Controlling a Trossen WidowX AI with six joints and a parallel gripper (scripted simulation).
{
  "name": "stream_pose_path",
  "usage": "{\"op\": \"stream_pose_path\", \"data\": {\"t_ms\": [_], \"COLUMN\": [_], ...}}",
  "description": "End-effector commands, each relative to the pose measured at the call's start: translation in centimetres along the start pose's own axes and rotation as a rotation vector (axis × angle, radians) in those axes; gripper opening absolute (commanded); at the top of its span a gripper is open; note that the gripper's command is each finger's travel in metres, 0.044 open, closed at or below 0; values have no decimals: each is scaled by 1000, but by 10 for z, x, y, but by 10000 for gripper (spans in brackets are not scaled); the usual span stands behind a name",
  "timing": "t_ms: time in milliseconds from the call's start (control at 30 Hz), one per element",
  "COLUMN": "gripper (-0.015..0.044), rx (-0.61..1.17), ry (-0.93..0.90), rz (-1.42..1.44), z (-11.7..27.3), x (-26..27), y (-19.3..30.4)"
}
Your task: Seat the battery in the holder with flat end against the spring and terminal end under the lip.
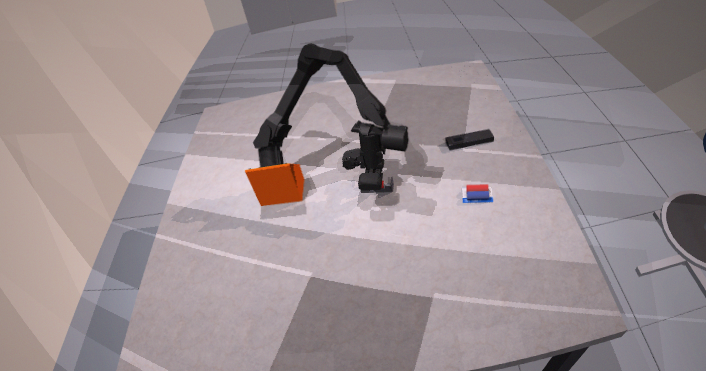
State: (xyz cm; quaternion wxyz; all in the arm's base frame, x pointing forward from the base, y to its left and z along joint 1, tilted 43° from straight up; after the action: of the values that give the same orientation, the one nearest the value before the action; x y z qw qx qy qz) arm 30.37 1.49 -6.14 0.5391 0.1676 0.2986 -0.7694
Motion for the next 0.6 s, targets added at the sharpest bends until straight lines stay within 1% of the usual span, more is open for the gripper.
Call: {"op": "stream_pose_path", "data": {"t_ms": [0, 67, 467, 500, 567], "gripper": [127, 177, 177, 203, 255], "rx": [-2, -2, 0, 1, 2], "ry": [4, 4, -1, 5, 2], "rz": [-4, -4, -1, -6, -5], "z": [0, 0, 15, 14, 28], "x": [0, 0, 1, 1, 2], "y": [-1, -1, -1, -1, 0]}}
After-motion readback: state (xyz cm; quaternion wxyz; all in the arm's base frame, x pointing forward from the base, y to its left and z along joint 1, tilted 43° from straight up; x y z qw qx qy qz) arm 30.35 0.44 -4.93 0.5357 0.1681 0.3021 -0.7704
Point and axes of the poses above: the point midway between the two fingers, 35 mm back from their tips, its own z axis back along the fingers, its own x axis across the jaws, y = z × x, the point moved 1 cm from there along z, back along the fingers, and after that the axes turned 15 degrees about -z, right-handed, at the moved point
